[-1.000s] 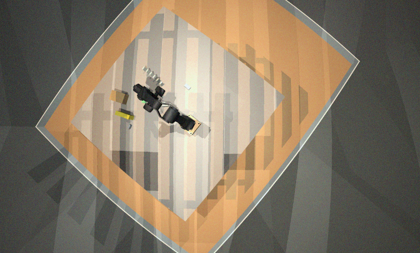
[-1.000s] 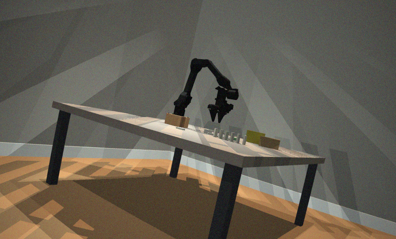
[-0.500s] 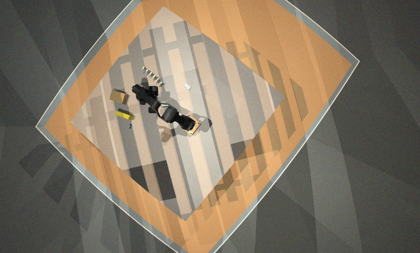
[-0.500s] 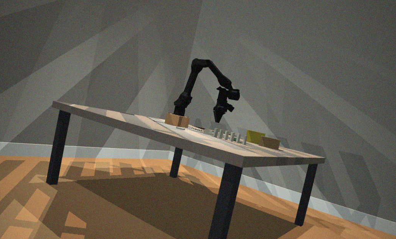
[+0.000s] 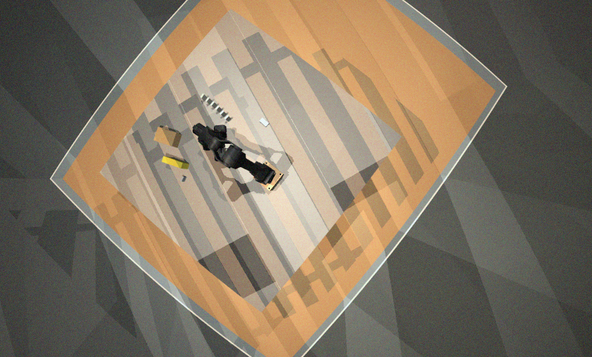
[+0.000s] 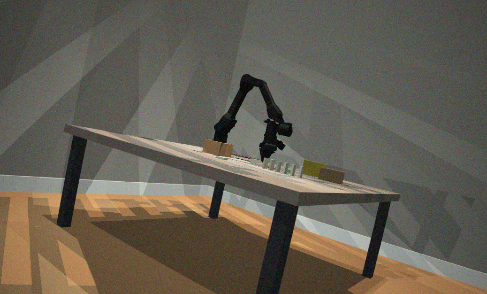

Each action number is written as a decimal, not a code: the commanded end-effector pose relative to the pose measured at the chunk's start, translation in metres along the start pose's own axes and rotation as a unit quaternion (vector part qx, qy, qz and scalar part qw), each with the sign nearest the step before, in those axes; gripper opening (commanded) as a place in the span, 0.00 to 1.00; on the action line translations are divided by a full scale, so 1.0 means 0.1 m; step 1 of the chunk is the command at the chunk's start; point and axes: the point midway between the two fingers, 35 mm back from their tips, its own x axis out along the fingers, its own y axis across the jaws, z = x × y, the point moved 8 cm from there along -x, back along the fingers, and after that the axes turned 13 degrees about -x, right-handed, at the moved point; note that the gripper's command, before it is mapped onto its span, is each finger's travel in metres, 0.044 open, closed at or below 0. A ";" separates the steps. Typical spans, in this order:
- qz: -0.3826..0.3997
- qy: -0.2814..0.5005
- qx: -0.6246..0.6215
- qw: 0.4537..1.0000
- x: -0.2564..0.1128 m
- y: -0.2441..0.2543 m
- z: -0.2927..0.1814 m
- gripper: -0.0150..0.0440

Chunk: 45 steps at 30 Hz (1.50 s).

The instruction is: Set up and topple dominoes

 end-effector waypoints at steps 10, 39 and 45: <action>-0.001 -0.004 -0.001 1.000 0.18 0.00 0.02 1.00; -0.001 -0.004 -0.001 1.000 0.01 -0.01 0.03 0.44; -0.001 -0.005 -0.001 1.000 -0.70 -0.02 0.08 0.44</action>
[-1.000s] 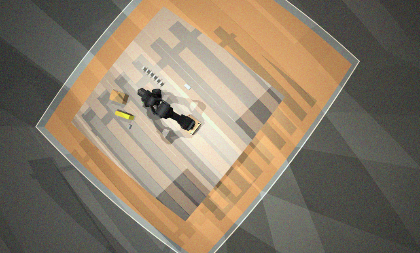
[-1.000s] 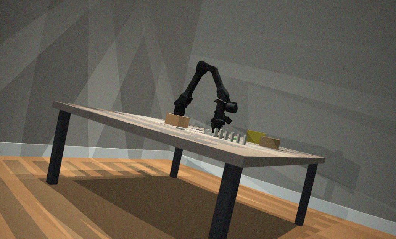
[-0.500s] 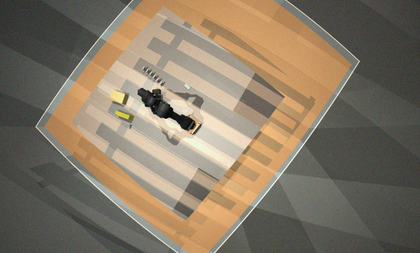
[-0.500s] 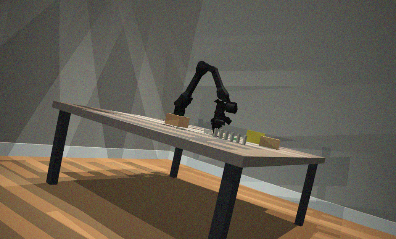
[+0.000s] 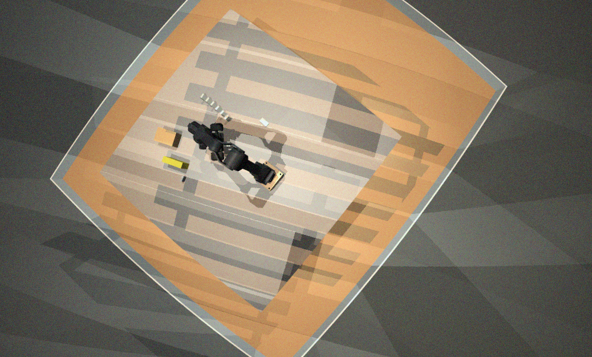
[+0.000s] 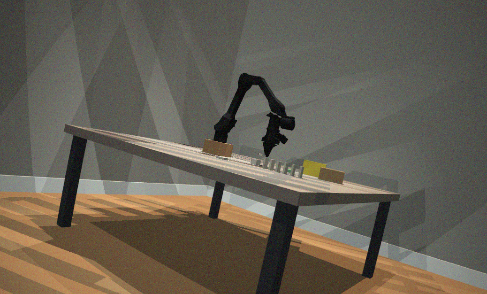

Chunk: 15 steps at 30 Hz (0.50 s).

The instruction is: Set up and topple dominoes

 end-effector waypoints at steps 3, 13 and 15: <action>-0.004 -0.006 0.002 1.000 -0.76 -0.01 0.05 0.44; -0.004 -0.006 -0.002 1.000 -1.10 0.00 0.08 0.44; -0.007 -0.001 -0.040 0.999 -1.09 0.15 0.18 0.44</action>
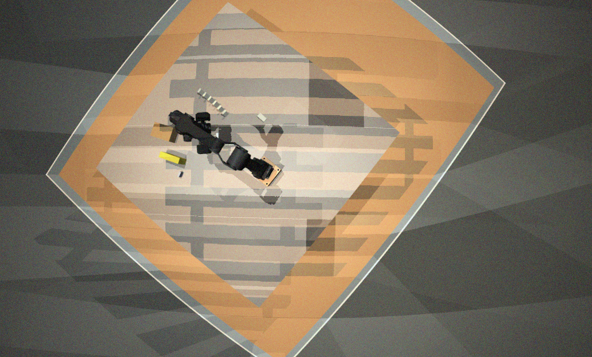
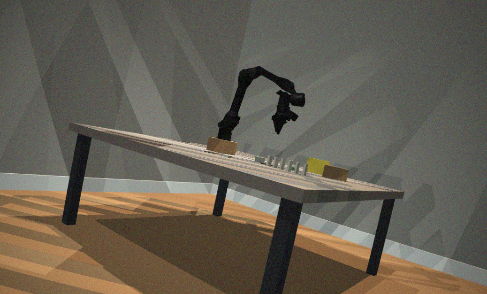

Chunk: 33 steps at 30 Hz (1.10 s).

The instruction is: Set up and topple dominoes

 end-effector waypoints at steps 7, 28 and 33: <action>0.004 0.001 -0.218 0.976 -0.04 1.06 0.53 0.44; 0.044 -0.103 -0.304 0.946 0.23 1.69 0.73 0.44; 0.060 -0.159 -0.278 0.945 0.38 1.61 0.76 0.44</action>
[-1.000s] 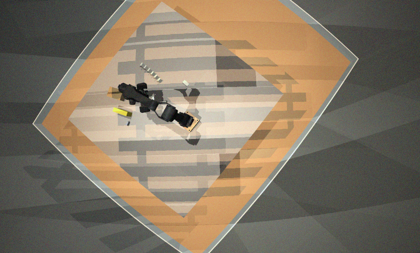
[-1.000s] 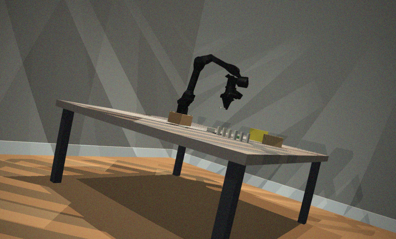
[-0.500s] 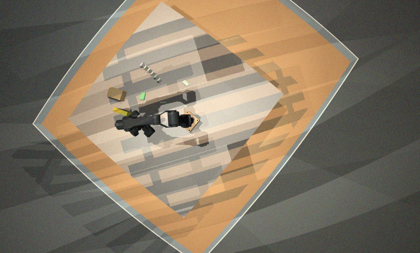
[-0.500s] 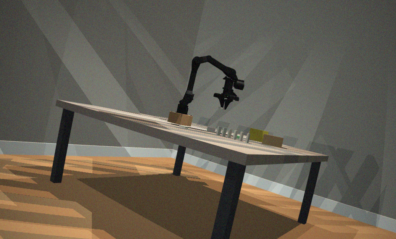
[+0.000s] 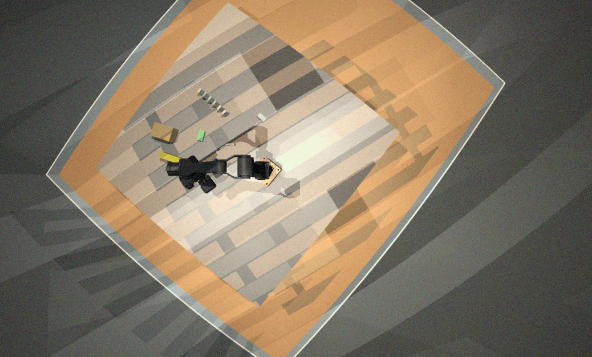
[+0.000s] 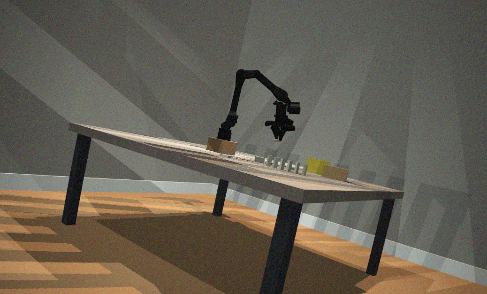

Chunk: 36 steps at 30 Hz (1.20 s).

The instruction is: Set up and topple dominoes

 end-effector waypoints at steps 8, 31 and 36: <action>-0.011 -0.130 0.044 0.990 0.26 -0.16 -0.17 0.44; -0.053 -0.369 0.057 0.926 0.50 -0.24 -0.66 0.44; -0.063 -0.413 0.047 0.907 0.51 -0.19 -0.78 0.44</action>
